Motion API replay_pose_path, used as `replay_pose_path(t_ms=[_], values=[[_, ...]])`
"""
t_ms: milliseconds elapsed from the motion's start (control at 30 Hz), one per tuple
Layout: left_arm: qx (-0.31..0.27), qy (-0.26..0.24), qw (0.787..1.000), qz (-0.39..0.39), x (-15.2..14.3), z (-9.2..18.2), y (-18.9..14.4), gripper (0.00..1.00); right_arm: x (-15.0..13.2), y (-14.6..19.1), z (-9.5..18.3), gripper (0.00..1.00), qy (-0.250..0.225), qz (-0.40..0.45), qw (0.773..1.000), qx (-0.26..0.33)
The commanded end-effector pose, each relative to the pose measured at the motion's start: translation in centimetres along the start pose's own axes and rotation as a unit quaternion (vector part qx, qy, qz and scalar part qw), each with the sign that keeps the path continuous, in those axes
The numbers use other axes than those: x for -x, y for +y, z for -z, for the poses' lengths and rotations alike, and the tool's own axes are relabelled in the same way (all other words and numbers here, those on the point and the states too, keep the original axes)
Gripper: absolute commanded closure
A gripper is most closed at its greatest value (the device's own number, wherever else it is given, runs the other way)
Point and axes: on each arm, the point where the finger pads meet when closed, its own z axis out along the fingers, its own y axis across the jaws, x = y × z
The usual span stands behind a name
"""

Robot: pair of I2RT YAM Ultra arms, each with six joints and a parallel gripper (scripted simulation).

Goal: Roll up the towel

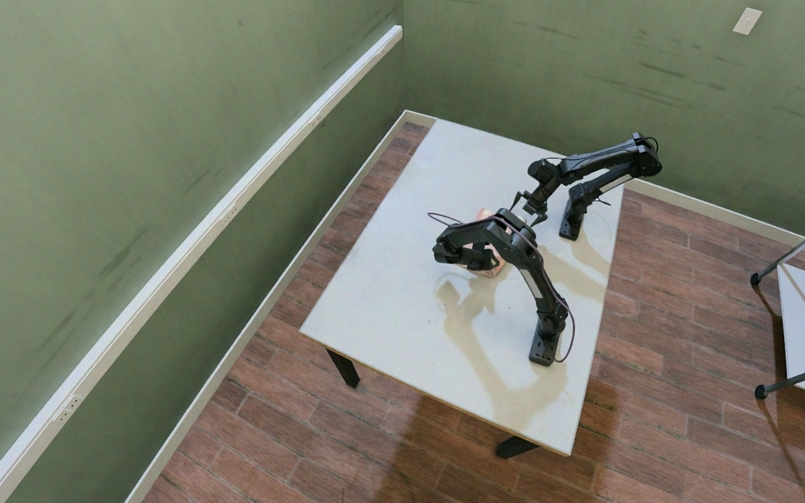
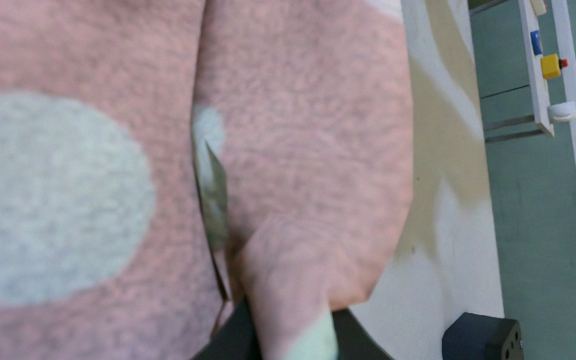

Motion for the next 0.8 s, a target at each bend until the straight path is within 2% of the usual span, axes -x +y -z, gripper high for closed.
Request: replay_pose_path(t_ms=[0,500,733,767], values=[[-0.001,0.003,1.000,-0.004,-0.3,-0.3,0.8,0.84,1.0,-0.5,0.1,0.02,-0.025,0.022,0.999,-0.003],[-0.001,0.003,1.000,-0.004,-0.3,-0.3,0.8,0.84,-1.7,1.4,-3.6,0.02,-0.025,0.023,0.999,-0.003],[-0.001,0.003,1.000,-0.004,-0.3,-0.3,0.8,0.84,-1.4,1.2,-4.0,0.02,-0.025,0.023,0.999,-0.002],[-0.001,0.003,1.000,-0.004,-0.3,-0.3,0.8,0.84,-1.4,1.2,-4.0,0.06,-0.025,0.023,0.999,-0.002]])
